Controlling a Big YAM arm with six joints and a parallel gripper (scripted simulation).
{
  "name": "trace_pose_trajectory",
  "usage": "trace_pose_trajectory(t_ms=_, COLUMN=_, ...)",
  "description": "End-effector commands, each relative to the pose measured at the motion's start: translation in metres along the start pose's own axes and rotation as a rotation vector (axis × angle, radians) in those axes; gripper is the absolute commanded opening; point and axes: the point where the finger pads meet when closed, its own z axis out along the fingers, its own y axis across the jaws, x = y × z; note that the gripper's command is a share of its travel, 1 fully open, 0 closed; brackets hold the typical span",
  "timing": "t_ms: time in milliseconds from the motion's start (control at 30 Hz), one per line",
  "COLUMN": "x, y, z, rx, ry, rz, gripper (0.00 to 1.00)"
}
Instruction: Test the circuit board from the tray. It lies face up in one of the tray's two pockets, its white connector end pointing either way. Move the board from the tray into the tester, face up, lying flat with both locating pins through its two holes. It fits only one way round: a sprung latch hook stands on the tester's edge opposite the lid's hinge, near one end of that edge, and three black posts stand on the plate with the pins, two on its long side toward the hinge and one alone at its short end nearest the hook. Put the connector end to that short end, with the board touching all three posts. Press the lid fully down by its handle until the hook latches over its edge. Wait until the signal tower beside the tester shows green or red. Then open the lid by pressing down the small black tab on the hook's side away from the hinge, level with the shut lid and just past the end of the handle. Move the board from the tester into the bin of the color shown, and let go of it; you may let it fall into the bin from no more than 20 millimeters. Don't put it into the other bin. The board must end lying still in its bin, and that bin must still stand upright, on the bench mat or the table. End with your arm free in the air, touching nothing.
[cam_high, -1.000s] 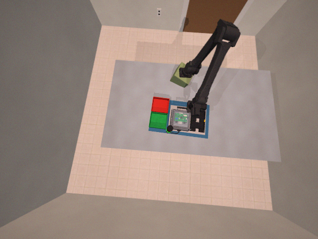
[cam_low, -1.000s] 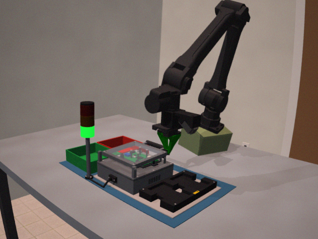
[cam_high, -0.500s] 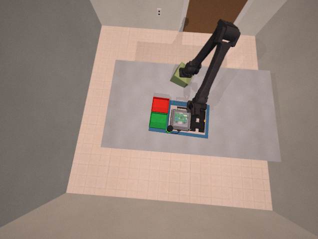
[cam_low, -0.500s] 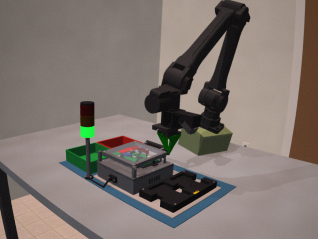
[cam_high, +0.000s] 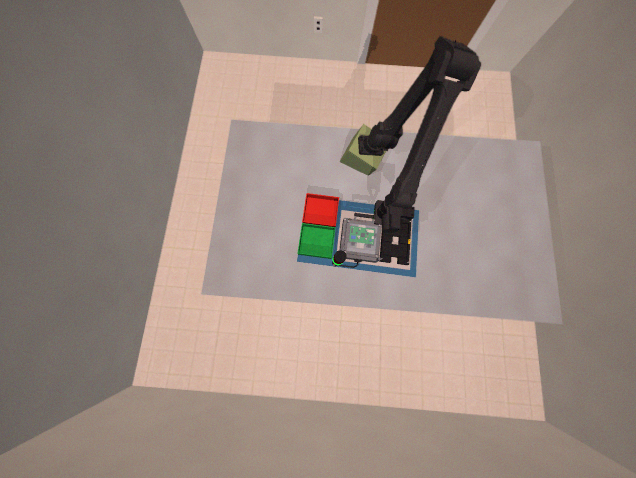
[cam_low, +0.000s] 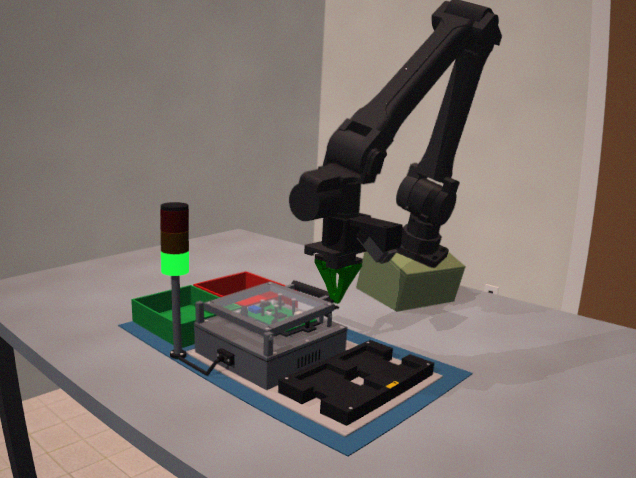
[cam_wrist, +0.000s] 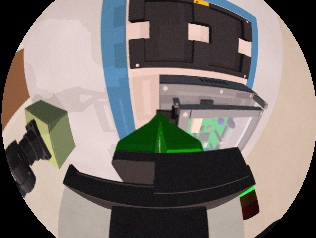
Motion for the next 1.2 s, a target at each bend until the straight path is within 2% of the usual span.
trace_pose_trajectory(t_ms=0, x=-0.003, y=-0.024, z=-0.043, rx=0.062, ry=-0.008, rz=-0.015, gripper=0.00)
trace_pose_trajectory(t_ms=67, x=-0.003, y=-0.024, z=-0.059, rx=0.063, ry=-0.007, rz=-0.016, gripper=0.00)
trace_pose_trajectory(t_ms=133, x=-0.003, y=-0.024, z=-0.059, rx=0.063, ry=-0.007, rz=-0.016, gripper=0.00)
trace_pose_trajectory(t_ms=233, x=-0.003, y=-0.024, z=-0.077, rx=0.065, ry=-0.006, rz=-0.016, gripper=0.00)
trace_pose_trajectory(t_ms=300, x=-0.003, y=-0.023, z=-0.082, rx=0.065, ry=-0.006, rz=-0.016, gripper=0.00)
trace_pose_trajectory(t_ms=333, x=0.000, y=-0.022, z=-0.074, rx=0.038, ry=-0.005, rz=-0.010, gripper=0.00)
trace_pose_trajectory(t_ms=400, x=-0.004, y=-0.021, z=-0.072, rx=0.032, ry=-0.005, rz=-0.021, gripper=0.00)
trace_pose_trajectory(t_ms=467, x=-0.005, y=-0.021, z=-0.072, rx=0.031, ry=-0.005, rz=-0.022, gripper=0.00)
trace_pose_trajectory(t_ms=567, x=-0.007, y=-0.022, z=-0.079, rx=0.051, ry=-0.006, rz=-0.027, gripper=0.00)
trace_pose_trajectory(t_ms=933, x=-0.007, y=-0.022, z=-0.079, rx=0.051, ry=-0.006, rz=-0.024, gripper=0.00)
trace_pose_trajectory(t_ms=967, x=-0.007, y=-0.022, z=-0.079, rx=0.051, ry=-0.006, rz=-0.024, gripper=0.26)
trace_pose_trajectory(t_ms=1167, x=-0.007, y=-0.022, z=-0.079, rx=0.051, ry=-0.006, rz=-0.024, gripper=0.26)
